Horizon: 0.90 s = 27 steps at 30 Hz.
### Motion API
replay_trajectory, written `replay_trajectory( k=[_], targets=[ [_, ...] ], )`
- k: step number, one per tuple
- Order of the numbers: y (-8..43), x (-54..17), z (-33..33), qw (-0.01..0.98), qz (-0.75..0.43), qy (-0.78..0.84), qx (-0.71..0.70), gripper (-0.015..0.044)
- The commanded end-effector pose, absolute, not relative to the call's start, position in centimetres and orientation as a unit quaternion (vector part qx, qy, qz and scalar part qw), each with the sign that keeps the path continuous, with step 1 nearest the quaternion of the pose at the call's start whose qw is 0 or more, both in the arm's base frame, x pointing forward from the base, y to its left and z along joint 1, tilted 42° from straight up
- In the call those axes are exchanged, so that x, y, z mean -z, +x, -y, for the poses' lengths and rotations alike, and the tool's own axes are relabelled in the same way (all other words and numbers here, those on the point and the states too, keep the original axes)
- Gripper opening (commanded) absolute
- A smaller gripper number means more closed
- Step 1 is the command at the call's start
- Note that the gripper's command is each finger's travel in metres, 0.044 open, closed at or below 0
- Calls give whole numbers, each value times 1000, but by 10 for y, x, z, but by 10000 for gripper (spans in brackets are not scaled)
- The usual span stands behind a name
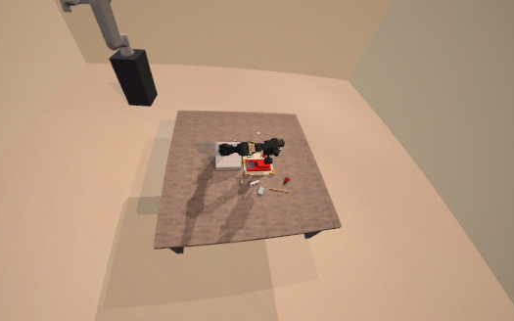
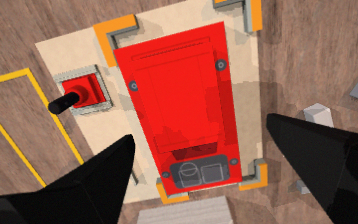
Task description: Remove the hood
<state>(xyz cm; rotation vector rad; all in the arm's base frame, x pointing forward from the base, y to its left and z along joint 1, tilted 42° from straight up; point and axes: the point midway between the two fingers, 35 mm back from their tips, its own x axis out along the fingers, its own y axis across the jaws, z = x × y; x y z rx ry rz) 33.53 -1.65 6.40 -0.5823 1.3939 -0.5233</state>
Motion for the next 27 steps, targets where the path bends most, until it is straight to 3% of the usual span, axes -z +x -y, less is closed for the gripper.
replay_trajectory(
  k=[1,27],
  targets=[
    [335,-61,5,686,-634,-287,213,440],
    [338,-45,19,686,-634,-287,212,440]
  ],
)
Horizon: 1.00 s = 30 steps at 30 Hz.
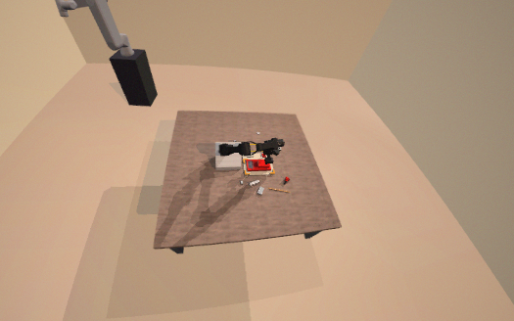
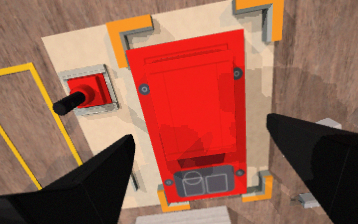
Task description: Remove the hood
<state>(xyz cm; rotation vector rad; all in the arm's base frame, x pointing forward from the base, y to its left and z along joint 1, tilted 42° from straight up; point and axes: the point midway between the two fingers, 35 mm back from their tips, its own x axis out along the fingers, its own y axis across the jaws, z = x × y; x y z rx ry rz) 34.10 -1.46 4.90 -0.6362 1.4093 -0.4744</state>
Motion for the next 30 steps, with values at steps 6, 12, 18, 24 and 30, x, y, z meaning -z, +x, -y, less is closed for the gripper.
replay_trajectory(
  k=[6,12,18,24,30],
  targets=[
    [339,-41,22,686,-634,-287,213,440],
    [340,-37,26,686,-634,-287,213,440],
    [340,-33,30,686,-634,-287,213,440],
    [340,-29,34,686,-634,-287,213,440],
    [340,-24,38,686,-634,-287,213,440]
  ],
)
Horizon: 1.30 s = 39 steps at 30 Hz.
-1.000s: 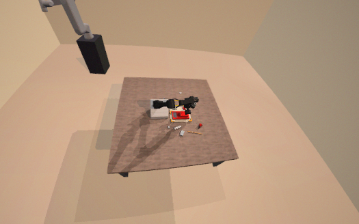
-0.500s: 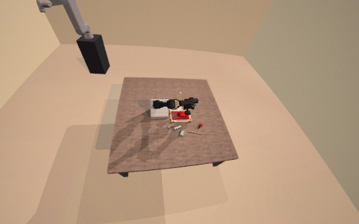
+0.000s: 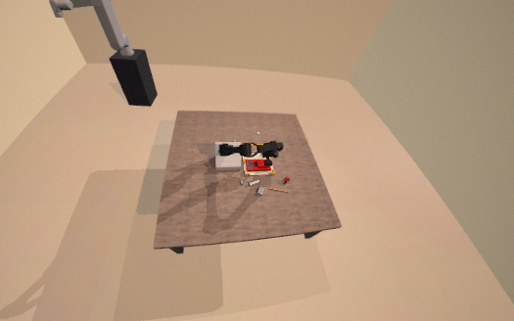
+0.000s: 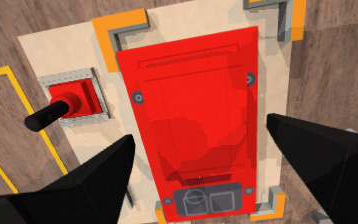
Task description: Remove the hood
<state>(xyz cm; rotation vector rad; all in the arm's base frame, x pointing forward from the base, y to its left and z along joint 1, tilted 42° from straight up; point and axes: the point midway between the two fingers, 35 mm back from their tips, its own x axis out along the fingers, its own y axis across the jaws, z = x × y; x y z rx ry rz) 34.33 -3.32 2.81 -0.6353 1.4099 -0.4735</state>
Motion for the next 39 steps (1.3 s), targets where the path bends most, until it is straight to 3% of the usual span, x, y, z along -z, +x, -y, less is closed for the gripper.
replay_trajectory(
  k=[1,39],
  targets=[
    [340,-24,38,686,-634,-288,213,440],
    [342,-11,50,686,-633,-288,214,440]
  ],
)
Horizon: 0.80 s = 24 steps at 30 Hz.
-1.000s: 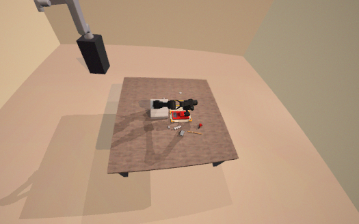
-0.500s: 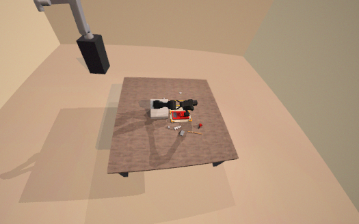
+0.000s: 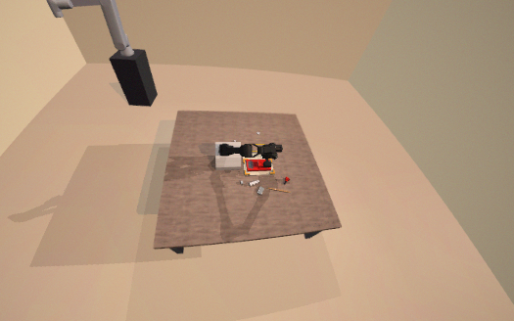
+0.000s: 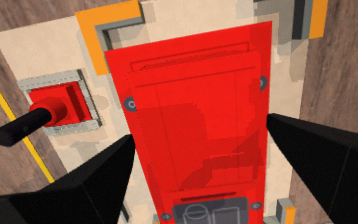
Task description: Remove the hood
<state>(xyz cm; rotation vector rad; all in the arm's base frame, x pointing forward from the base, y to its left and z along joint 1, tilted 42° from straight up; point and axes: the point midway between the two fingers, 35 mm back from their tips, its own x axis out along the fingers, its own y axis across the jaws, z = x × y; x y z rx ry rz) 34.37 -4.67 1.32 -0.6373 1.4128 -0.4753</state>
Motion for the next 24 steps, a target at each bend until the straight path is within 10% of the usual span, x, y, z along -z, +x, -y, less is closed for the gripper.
replay_trajectory(
  k=[1,16,24],
  targets=[
    [342,-11,50,686,-633,-288,214,440],
    [342,-6,54,686,-633,-288,214,440],
    [344,-8,52,689,-632,-285,213,308]
  ],
)
